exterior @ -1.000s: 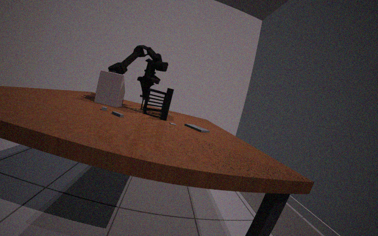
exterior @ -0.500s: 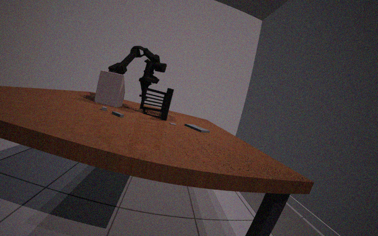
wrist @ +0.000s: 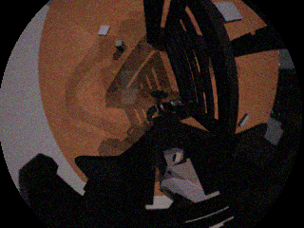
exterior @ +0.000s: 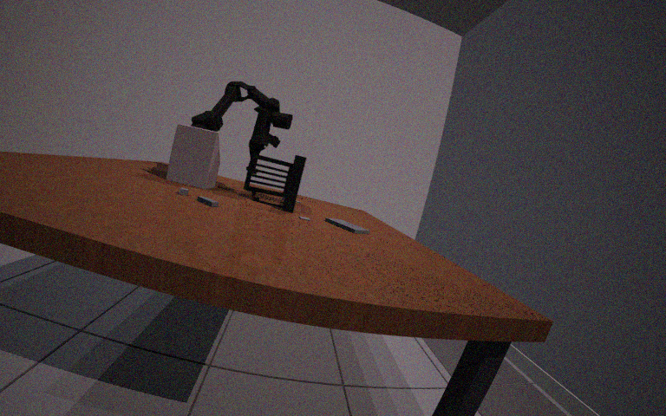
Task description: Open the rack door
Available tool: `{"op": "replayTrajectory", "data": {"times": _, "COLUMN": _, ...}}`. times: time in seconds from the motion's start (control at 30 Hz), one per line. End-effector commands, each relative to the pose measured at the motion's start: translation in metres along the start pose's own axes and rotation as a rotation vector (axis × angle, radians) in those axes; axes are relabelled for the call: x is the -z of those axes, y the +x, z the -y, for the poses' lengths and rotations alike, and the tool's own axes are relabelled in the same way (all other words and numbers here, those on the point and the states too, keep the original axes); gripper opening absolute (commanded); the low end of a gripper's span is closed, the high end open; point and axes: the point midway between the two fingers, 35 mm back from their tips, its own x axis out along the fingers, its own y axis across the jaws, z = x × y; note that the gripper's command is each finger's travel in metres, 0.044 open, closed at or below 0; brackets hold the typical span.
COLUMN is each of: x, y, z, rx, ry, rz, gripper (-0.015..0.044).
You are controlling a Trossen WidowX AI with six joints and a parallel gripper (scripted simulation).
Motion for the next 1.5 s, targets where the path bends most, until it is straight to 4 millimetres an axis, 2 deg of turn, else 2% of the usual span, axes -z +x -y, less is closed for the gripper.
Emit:
{"op": "replayTrajectory", "data": {"times": 0.0, "x": -0.002, "y": 0.000, "z": -0.006, "rx": -0.004, "ry": 0.057, "rz": 0.007, "gripper": 0.0026}}
{"op": "replayTrajectory", "data": {"times": 0.93, "x": -0.021, "y": -0.001, "z": -0.055, "rx": -0.007, "ry": 0.398, "rz": 0.007, "gripper": 0.0026}}
{"op": "replayTrajectory", "data": {"times": 1.37, "x": -0.021, "y": -0.001, "z": -0.056, "rx": -0.008, "ry": 0.407, "rz": 0.007, "gripper": 0.0026}}
{"op": "replayTrajectory", "data": {"times": 1.47, "x": -0.021, "y": -0.001, "z": -0.056, "rx": -0.008, "ry": 0.407, "rz": 0.007, "gripper": 0.0105}}
